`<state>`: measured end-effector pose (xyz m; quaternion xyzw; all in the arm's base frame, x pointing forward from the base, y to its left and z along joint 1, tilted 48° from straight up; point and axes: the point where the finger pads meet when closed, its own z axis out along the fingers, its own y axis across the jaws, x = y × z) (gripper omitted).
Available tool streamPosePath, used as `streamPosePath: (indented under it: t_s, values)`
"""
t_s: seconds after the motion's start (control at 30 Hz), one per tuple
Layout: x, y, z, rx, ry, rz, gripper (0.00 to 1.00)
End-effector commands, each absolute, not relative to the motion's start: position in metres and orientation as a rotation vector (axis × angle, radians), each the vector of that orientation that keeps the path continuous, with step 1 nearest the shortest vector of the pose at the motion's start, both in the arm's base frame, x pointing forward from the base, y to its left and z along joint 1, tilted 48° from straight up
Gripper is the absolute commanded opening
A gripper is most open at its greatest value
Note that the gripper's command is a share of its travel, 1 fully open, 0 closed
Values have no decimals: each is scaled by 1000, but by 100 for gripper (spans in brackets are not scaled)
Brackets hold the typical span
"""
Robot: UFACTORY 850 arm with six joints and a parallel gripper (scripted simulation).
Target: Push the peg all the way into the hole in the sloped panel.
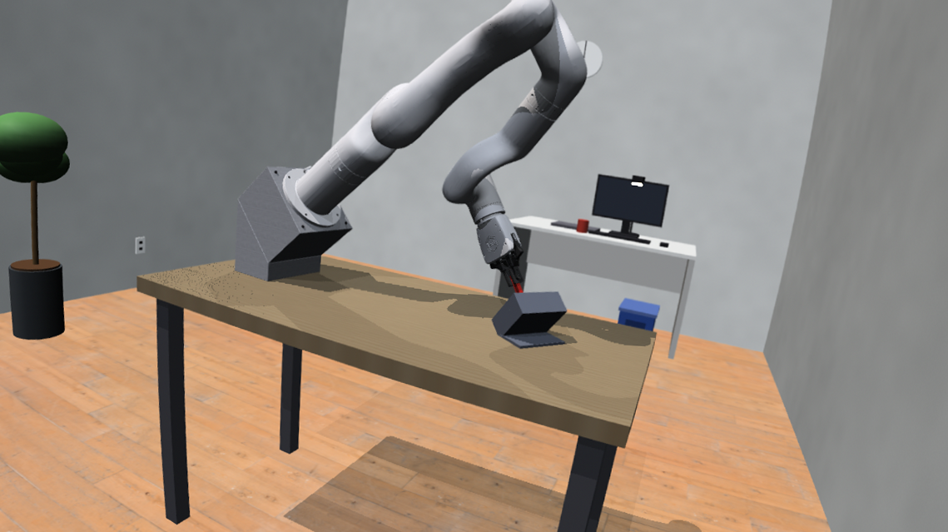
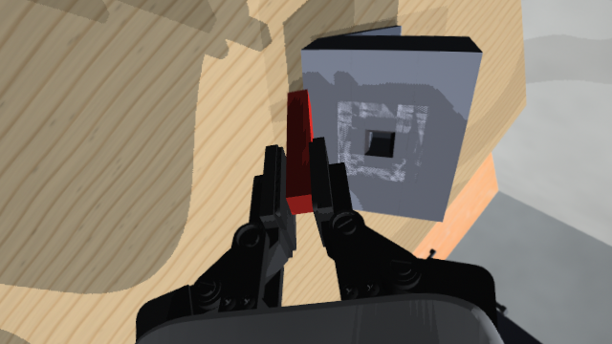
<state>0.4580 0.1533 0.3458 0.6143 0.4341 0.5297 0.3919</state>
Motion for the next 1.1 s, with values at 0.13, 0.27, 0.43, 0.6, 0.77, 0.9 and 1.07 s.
streamPosePath:
  t_s: [0.13, 0.27, 0.43, 0.6, 0.77, 0.9, 1.07]
  values:
    - [453, 153, 346, 1570, 1045, 1343, 0]
    - [452, 153, 346, 1572, 1030, 1342, 0]
    - [449, 153, 346, 1575, 993, 1338, 0]
    - [445, 152, 346, 1577, 957, 1334, 0]
    - [441, 152, 346, 1578, 928, 1330, 0]
    - [438, 151, 347, 1577, 907, 1327, 0]
    - [434, 150, 347, 1575, 872, 1321, 0]
